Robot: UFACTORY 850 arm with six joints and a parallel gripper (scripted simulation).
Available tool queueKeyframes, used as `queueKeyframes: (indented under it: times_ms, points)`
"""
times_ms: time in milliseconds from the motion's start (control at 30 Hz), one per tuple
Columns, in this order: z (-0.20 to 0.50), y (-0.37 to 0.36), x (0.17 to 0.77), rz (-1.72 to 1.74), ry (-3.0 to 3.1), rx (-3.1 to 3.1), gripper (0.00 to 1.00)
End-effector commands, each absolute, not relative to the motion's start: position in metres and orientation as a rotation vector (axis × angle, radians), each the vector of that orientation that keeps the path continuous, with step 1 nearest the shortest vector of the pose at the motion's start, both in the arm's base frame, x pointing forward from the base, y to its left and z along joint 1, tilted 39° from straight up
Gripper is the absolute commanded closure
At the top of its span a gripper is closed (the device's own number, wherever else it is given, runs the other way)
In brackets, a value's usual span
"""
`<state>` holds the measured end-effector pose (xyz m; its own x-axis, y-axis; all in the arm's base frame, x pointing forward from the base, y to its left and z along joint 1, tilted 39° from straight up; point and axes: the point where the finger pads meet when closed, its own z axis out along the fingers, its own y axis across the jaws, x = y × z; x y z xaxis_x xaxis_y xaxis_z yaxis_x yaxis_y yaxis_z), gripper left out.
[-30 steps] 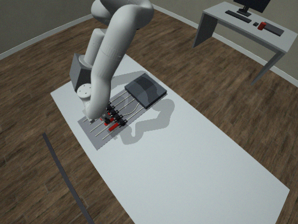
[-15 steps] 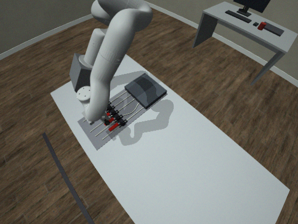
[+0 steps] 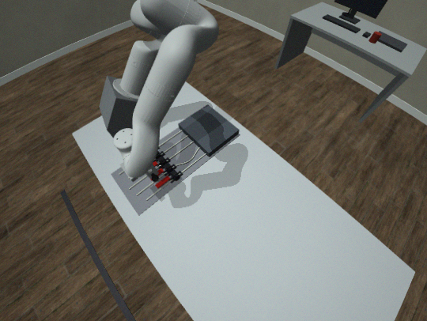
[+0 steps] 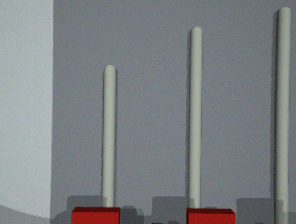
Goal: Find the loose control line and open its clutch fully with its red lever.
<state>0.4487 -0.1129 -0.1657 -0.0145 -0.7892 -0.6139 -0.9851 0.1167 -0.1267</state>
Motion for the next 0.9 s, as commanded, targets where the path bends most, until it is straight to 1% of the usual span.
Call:
queueKeyframes:
  times_ms: [0,600,633,867]
  points:
    - [-0.171,-0.110,0.451,0.458,1.849,-1.717,0.48]
    - [-0.182,-0.101,0.453,0.458,1.849,-1.717,0.48]
    - [-0.182,-0.101,0.453,0.458,1.849,-1.717,1.00]
    - [-0.182,-0.101,0.453,0.458,1.849,-1.717,1.00]
